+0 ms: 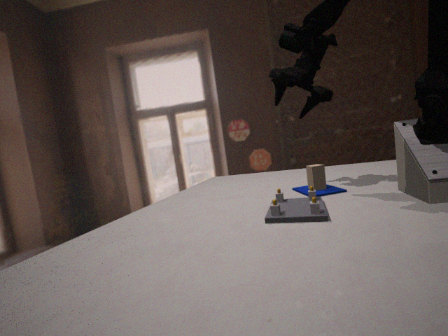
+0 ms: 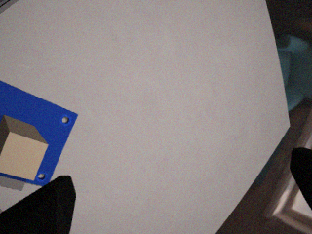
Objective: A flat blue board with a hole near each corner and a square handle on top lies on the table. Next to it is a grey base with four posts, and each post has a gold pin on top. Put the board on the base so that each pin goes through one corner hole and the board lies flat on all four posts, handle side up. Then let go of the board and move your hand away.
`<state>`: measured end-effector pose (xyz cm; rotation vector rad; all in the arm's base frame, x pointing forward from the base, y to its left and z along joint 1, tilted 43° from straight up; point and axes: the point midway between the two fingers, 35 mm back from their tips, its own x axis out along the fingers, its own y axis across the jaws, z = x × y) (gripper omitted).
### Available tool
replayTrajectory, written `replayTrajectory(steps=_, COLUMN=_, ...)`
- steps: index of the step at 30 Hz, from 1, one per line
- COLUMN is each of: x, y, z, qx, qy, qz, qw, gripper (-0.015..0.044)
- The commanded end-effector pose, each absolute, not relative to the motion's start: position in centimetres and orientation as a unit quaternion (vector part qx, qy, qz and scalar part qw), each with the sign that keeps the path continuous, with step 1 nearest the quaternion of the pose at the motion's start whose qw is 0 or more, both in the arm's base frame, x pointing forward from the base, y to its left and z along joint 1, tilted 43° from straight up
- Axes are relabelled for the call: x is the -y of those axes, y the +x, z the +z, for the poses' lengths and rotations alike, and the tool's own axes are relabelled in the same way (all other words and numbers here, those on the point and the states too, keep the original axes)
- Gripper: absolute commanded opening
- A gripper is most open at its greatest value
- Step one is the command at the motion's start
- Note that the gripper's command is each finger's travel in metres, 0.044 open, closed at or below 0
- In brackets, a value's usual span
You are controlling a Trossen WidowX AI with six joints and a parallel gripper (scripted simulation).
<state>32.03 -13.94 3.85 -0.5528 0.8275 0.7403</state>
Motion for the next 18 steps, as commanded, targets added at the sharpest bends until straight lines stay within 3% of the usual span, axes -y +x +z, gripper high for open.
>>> replayTrajectory(steps=1, x=11.7, y=29.4, z=-1.4, qx=-0.502, qy=-0.071, qz=0.388, qw=0.770, gripper=0.0440)
replayTrajectory(steps=7, x=9.4, y=26.9, z=-5.0, qx=-0.603, qy=0.098, qz=0.406, qw=0.680, gripper=0.0440)
replayTrajectory(steps=18, x=9.2, y=27.2, z=-5.3, qx=-0.605, qy=0.103, qz=0.406, qw=0.677, gripper=0.0440)
